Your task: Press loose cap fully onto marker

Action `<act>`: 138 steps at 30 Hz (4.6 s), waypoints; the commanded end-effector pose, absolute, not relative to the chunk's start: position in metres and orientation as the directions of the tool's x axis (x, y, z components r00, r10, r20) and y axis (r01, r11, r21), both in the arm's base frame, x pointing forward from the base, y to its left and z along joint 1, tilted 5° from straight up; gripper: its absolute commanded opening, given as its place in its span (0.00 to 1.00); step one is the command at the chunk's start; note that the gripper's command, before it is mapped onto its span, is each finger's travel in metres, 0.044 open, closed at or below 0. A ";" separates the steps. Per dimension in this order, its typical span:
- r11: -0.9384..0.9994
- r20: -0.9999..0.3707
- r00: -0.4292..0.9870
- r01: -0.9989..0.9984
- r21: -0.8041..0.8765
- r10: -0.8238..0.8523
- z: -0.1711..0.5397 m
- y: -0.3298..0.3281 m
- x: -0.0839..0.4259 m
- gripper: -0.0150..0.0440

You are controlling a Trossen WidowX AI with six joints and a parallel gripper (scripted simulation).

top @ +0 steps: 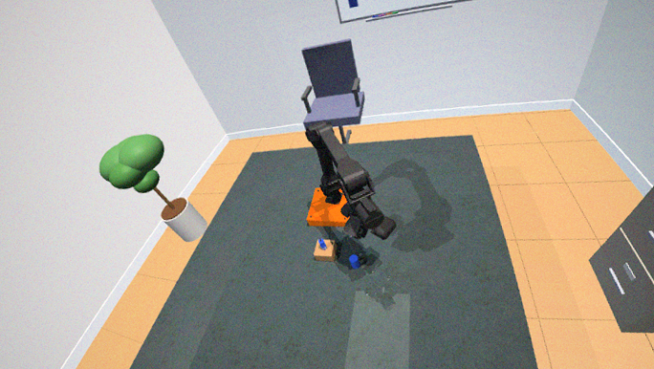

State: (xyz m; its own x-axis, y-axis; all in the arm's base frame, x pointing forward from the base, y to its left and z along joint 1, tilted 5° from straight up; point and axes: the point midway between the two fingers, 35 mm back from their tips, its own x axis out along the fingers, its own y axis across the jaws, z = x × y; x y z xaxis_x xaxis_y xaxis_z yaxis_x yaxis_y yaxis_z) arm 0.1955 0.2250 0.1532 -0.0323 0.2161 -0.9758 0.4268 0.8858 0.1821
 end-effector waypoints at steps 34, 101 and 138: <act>0.549 -0.994 0.051 0.831 0.093 0.092 0.079 0.171 0.268 0.68; 0.549 -0.994 0.051 0.831 0.094 0.092 0.085 0.173 0.269 0.25; 0.550 -0.995 0.050 0.831 0.087 0.083 0.131 0.069 0.255 0.25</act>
